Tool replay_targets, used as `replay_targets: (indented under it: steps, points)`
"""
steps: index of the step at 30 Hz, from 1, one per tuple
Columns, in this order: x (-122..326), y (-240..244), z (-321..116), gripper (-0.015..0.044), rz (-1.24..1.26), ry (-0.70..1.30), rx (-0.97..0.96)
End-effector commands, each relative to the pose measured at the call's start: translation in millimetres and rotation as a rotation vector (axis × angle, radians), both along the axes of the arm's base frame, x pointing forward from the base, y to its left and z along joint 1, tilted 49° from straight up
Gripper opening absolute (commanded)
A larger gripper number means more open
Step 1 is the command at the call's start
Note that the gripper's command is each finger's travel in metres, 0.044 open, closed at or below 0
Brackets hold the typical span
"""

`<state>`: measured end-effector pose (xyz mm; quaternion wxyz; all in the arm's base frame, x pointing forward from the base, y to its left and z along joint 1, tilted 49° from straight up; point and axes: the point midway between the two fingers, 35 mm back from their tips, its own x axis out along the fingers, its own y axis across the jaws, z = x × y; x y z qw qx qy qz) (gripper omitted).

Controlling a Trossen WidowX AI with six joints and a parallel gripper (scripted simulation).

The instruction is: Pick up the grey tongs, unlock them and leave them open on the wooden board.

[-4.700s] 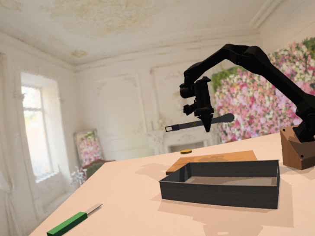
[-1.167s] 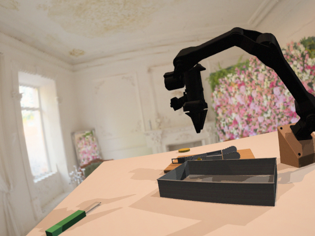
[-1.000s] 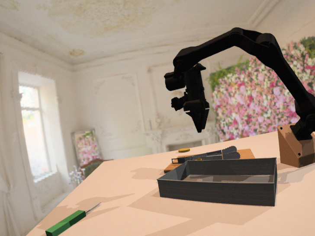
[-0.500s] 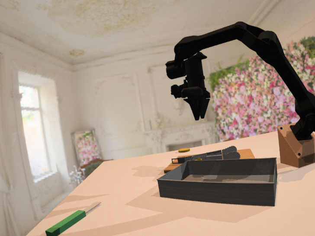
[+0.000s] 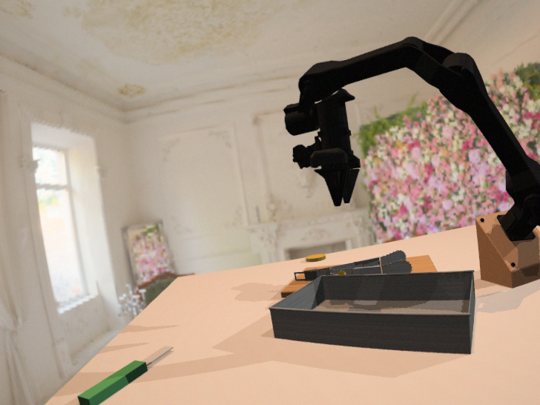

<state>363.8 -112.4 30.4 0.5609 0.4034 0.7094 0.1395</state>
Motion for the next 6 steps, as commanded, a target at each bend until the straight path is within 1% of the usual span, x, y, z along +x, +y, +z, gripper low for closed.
replay_targets:
  steps: [1,6]
  points:
    - [-0.5,-0.2,0.3,0.0440,0.000,0.006,-0.003]
    - [-0.5,-0.2,0.3,0.0440,0.000,0.006,-0.003]
